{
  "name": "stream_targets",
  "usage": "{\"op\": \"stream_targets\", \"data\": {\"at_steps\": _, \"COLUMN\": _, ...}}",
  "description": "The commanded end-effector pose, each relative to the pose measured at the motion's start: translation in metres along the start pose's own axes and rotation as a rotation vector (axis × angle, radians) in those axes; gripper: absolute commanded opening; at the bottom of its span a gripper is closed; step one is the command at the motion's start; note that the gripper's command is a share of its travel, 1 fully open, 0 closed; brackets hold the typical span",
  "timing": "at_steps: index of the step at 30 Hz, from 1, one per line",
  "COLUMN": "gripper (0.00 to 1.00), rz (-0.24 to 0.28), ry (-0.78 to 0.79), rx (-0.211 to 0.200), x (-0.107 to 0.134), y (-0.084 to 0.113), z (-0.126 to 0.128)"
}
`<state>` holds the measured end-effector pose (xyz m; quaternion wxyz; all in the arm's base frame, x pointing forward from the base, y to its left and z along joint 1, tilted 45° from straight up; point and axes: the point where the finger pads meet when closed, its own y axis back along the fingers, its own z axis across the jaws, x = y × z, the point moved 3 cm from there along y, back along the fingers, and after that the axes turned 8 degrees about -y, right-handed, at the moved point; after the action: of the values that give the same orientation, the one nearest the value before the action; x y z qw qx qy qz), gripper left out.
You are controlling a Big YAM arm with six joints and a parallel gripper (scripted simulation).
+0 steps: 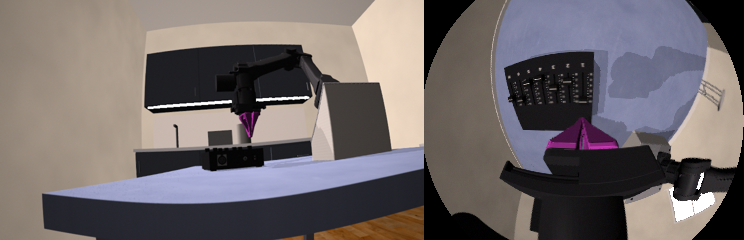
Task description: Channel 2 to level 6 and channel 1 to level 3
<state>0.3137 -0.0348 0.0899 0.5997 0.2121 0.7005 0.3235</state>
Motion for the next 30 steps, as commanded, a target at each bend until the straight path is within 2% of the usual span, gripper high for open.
{"op": "stream_targets", "data": {"at_steps": 1, "gripper": 0.00, "rz": -0.002, "ry": 0.007, "rx": 0.006, "x": 0.001, "y": -0.007, "z": 0.000}}
{"op": "stream_targets", "data": {"at_steps": 30, "gripper": 0.00, "rz": -0.004, "ry": 0.010, "rx": 0.003, "x": 0.001, "y": -0.021, "z": 0.000}}
